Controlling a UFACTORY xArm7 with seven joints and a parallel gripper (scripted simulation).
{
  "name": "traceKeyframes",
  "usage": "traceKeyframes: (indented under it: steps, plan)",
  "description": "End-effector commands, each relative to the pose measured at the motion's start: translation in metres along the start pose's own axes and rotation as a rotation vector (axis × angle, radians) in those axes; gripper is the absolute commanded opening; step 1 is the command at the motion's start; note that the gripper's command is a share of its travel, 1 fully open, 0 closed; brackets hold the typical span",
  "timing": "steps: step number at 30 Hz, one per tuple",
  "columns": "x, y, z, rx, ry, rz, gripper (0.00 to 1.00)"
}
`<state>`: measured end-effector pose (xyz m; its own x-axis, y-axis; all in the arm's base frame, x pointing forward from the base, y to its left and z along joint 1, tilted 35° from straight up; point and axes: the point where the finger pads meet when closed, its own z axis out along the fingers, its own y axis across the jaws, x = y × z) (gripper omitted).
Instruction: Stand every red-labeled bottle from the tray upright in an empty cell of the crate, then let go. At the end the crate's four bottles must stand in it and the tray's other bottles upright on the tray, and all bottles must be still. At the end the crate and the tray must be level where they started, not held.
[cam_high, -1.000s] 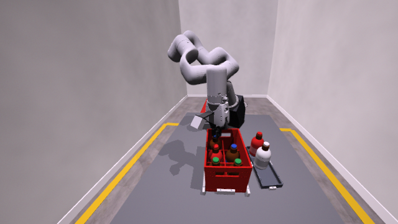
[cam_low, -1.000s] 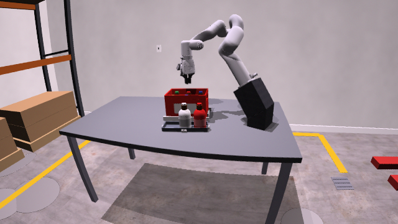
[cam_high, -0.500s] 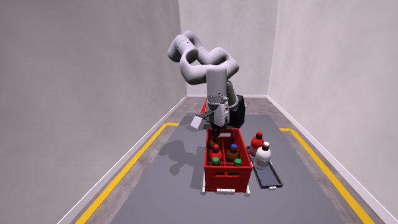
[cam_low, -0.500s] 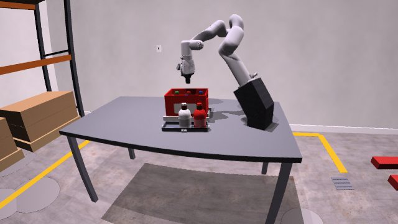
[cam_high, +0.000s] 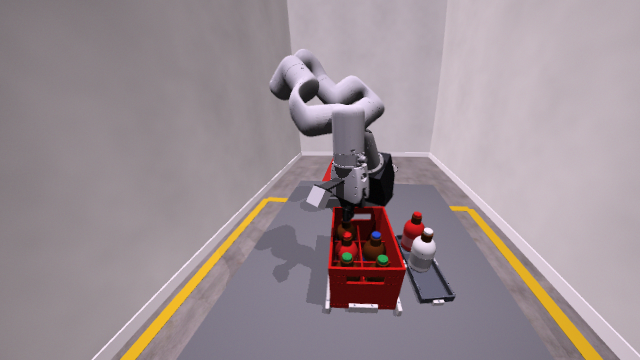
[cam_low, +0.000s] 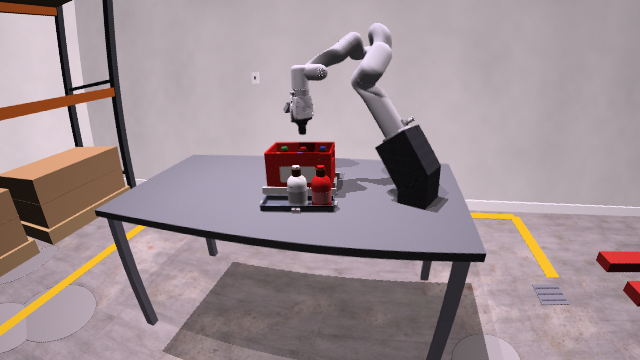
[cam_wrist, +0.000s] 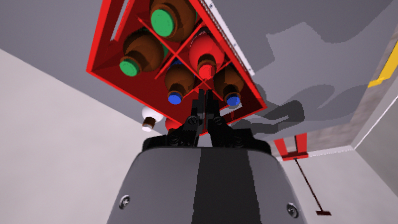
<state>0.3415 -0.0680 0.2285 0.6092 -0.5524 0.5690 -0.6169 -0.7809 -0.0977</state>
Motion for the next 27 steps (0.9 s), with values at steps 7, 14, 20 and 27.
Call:
traceKeyframes:
  steps: [7,14,20,27]
  plan:
    - [-0.031,-0.037,-0.001,-0.009,0.012,0.007,0.00]
    - [-0.126,-0.089,-0.002,-0.005,0.017,0.007,0.00]
    - [-0.211,-0.103,-0.002,0.001,0.003,0.000,0.00]
    - [-0.247,-0.114,-0.001,0.001,0.002,0.000,0.65]
